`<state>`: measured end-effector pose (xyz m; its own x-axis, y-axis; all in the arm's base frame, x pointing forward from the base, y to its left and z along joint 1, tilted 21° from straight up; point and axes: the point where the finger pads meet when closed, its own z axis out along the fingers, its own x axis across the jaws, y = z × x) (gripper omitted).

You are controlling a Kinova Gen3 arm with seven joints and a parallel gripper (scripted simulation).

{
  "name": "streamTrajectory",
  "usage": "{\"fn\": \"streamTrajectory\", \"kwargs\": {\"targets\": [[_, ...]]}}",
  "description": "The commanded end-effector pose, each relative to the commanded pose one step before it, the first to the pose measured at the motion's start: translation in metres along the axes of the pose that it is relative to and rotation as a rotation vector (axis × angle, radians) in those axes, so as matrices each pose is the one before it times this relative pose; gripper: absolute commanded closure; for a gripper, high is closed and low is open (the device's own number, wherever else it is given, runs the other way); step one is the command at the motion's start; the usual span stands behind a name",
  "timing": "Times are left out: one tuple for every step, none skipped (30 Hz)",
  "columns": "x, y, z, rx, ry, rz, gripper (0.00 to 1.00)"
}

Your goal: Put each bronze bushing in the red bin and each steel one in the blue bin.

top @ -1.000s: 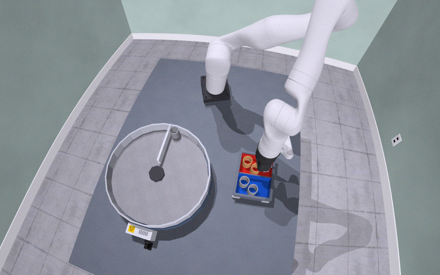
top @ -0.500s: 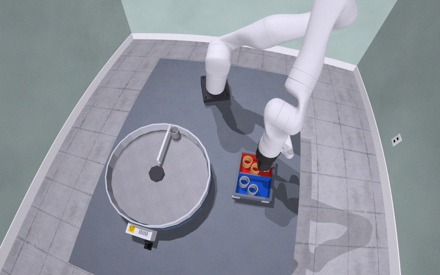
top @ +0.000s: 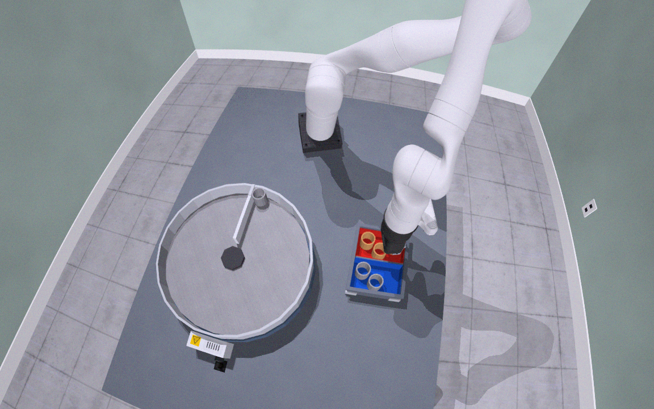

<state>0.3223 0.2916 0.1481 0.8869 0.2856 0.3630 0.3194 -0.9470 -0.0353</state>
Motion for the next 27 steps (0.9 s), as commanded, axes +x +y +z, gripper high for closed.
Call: {"fn": "streamTrajectory", "kwargs": {"targets": [[0.00024, -0.00042, -0.00043, 0.00117, 0.00082, -0.00037, 0.53], [0.00006, 0.00018, -0.00055, -0.00025, -0.00002, 0.00036, 0.53], [-0.00001, -0.00002, -0.0006, 0.00003, 0.0, -0.00004, 0.53], [-0.00001, -0.00002, -0.0006, 0.00003, 0.0, -0.00004, 0.53], [0.0, 0.0, 0.0, 0.0, 0.0, 0.0, 0.53], [0.0, 0.0, 0.0, 0.0, 0.0, 0.0, 0.53], [-0.00001, -0.00002, -0.0006, 0.00003, 0.0, -0.00004, 0.53], [-0.00001, -0.00002, -0.0006, 0.00003, 0.0, -0.00004, 0.53], [0.0, 0.0, 0.0, 0.0, 0.0, 0.0, 0.53], [0.0, 0.0, 0.0, 0.0, 0.0, 0.0, 0.53], [0.0, 0.0, 0.0, 0.0, 0.0, 0.0, 0.53], [-0.00001, -0.00002, -0.0006, 0.00003, 0.0, -0.00004, 0.53], [-0.00001, -0.00002, -0.0006, 0.00003, 0.0, -0.00004, 0.53], [-0.00001, -0.00002, -0.0006, 0.00003, 0.0, -0.00004, 0.53], [-0.00001, -0.00002, -0.0006, 0.00003, 0.0, -0.00004, 0.53], [-0.00001, -0.00002, -0.0006, 0.00003, 0.0, -0.00004, 0.53], [0.0, 0.0, 0.0, 0.0, 0.0, 0.0, 0.53], [0.0, 0.0, 0.0, 0.0, 0.0, 0.0, 0.53], [0.0, 0.0, 0.0, 0.0, 0.0, 0.0, 0.53], [0.0, 0.0, 0.0, 0.0, 0.0, 0.0, 0.53], [0.0, 0.0, 0.0, 0.0, 0.0, 0.0, 0.53], [0.0, 0.0, 0.0, 0.0, 0.0, 0.0, 0.53], [0.0, 0.0, 0.0, 0.0, 0.0, 0.0, 0.53], [0.0, 0.0, 0.0, 0.0, 0.0, 0.0, 0.53], [0.0, 0.0, 0.0, 0.0, 0.0, 0.0, 0.53], [0.00005, 0.00014, -0.00056, -0.00019, -0.00002, 0.00029, 0.53], [0.0, -0.00002, -0.0006, 0.00002, 0.0, -0.00003, 0.53]]}}
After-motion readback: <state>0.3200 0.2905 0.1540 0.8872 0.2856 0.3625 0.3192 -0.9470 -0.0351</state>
